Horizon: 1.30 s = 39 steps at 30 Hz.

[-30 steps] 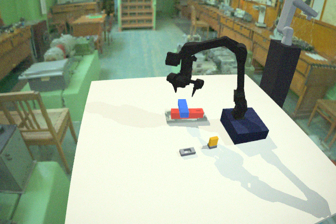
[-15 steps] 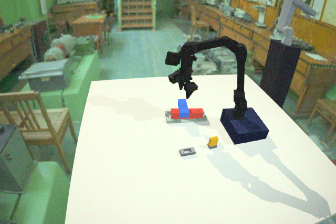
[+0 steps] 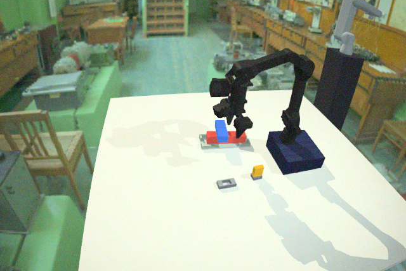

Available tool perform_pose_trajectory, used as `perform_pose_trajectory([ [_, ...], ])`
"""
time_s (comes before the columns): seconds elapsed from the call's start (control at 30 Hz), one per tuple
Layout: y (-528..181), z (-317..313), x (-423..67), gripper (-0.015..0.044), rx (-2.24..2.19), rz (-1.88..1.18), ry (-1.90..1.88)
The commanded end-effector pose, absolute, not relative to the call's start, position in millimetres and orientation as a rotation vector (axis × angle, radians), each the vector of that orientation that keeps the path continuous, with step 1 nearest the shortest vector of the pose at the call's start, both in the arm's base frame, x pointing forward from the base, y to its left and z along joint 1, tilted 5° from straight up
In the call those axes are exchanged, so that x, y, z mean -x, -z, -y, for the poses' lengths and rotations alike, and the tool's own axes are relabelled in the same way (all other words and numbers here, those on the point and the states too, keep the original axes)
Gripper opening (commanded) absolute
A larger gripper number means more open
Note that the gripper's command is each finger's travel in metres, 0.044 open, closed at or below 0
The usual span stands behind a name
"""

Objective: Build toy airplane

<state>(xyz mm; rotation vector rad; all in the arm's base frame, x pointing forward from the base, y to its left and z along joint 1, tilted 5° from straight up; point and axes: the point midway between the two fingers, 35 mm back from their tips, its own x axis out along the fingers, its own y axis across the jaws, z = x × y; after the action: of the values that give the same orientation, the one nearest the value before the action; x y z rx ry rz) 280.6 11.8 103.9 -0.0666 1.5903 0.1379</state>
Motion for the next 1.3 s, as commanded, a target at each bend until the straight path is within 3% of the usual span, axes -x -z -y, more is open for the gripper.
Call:
perform_pose_trajectory([
  [0.0, -104, -54, -257, 0.044, 0.055, -1.597, -0.137],
  [0.27, -103, -125, -192, 0.044, 0.046, -1.607, -0.147],
  [0.4, -101, -127, -190, 0.044, 0.046, -1.608, -0.147],
  [0.57, -48, -130, -188, 0.044, 0.045, -1.608, -0.147],
  [1.27, -14, -132, -187, 0.044, 0.045, -1.608, -0.147],
])
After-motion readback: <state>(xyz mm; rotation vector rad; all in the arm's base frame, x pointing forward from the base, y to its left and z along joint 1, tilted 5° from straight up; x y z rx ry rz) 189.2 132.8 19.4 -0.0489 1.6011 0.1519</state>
